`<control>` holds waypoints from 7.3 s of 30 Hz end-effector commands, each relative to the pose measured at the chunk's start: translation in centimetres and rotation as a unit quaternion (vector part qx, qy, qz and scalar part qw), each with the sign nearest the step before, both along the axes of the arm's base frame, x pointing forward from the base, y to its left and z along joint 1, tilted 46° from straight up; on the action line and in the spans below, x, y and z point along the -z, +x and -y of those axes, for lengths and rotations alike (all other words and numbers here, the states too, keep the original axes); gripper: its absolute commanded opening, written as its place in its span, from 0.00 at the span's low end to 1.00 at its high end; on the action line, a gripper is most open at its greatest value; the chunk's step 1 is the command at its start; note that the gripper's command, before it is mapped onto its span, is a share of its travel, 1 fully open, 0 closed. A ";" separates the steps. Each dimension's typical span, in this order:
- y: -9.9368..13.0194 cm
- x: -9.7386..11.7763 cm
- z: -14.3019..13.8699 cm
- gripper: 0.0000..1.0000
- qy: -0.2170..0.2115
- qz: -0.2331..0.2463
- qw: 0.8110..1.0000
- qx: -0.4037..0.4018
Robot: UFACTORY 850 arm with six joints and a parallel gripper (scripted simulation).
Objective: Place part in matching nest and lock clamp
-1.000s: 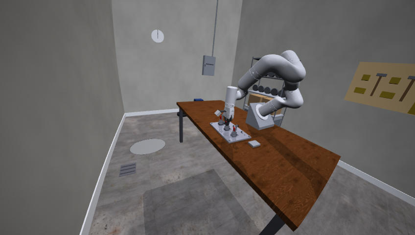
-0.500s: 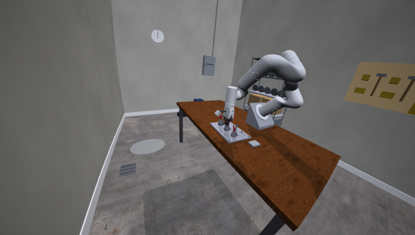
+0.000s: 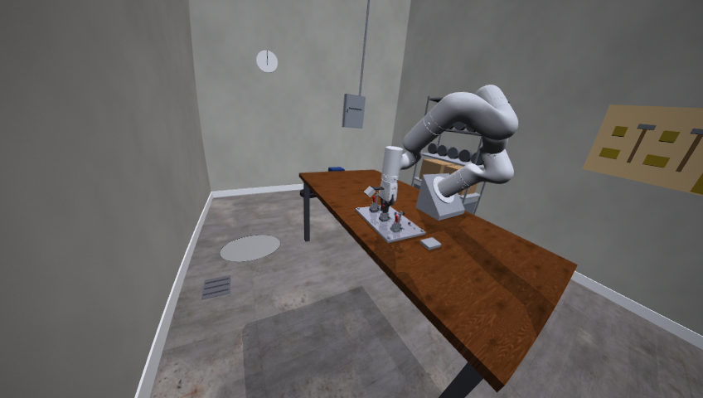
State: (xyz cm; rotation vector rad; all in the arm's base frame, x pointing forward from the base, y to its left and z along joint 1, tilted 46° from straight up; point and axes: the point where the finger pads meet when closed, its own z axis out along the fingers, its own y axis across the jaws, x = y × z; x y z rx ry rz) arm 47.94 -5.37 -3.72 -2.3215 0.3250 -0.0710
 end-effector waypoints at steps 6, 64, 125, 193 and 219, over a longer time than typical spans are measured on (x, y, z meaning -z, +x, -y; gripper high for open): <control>0.0 0.0 0.0 0.00 0.000 0.001 1.000 0.000; -0.6 -2.8 2.8 0.47 0.000 0.001 1.000 0.000; -2.0 -9.1 8.8 1.00 0.000 0.001 1.000 0.000; -7.2 -27.6 -10.7 1.00 0.000 0.001 1.000 0.000; -7.2 -27.6 -10.7 1.00 0.001 -0.007 1.000 0.008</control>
